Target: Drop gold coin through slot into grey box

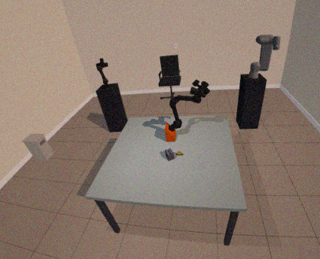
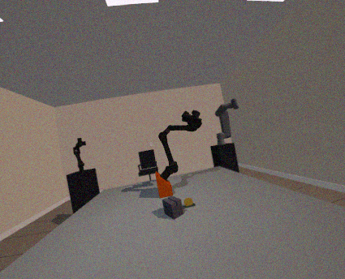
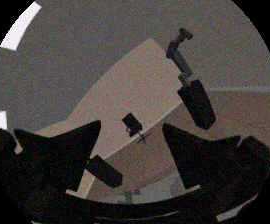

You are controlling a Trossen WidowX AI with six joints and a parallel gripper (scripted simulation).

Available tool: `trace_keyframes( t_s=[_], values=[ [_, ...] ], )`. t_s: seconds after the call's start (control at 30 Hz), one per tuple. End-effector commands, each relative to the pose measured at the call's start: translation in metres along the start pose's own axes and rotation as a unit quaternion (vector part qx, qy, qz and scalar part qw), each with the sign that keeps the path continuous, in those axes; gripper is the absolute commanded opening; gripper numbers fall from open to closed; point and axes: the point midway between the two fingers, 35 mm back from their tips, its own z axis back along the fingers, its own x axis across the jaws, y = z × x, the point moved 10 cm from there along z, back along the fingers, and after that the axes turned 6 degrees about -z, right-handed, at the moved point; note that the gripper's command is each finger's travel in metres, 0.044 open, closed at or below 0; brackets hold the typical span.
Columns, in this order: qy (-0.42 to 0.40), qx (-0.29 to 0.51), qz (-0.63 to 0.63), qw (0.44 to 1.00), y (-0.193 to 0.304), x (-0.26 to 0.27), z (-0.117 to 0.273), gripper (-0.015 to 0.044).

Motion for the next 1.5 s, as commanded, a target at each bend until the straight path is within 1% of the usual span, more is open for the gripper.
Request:
trace_keyframes(
  t_s=[0.0,0.13,0.27,0.4,0.63,0.73,0.97,1.07,1.17,1.33,1.47],
  values=[
    [0.001,-0.001,0.000,1.000,0.000,-0.001,0.000,0.0374],
    [0.035,-0.015,0.009,0.999,-0.005,-0.023,-0.003,0.0269],
    [0.107,-0.041,0.029,0.993,-0.013,-0.068,-0.002,0.0164],
    [0.180,-0.093,0.010,0.979,-0.016,-0.110,0.010,0.0161],
    [0.323,-0.100,0.042,0.940,-0.016,-0.177,0.049,0.0161],
    [0.367,-0.134,0.029,0.920,-0.006,-0.205,0.071,0.0161],
    [0.493,-0.103,0.049,0.862,0.007,-0.243,0.126,0.0161],
    [0.551,-0.116,0.039,0.825,0.015,-0.248,0.151,0.0161],
    [0.583,-0.101,0.041,0.805,0.021,-0.253,0.169,0.0161],
    [0.635,-0.071,0.040,0.769,0.033,-0.260,0.200,0.0161],
    [0.701,-0.020,0.030,0.712,0.055,-0.260,0.248,0.0161]
  ],
)
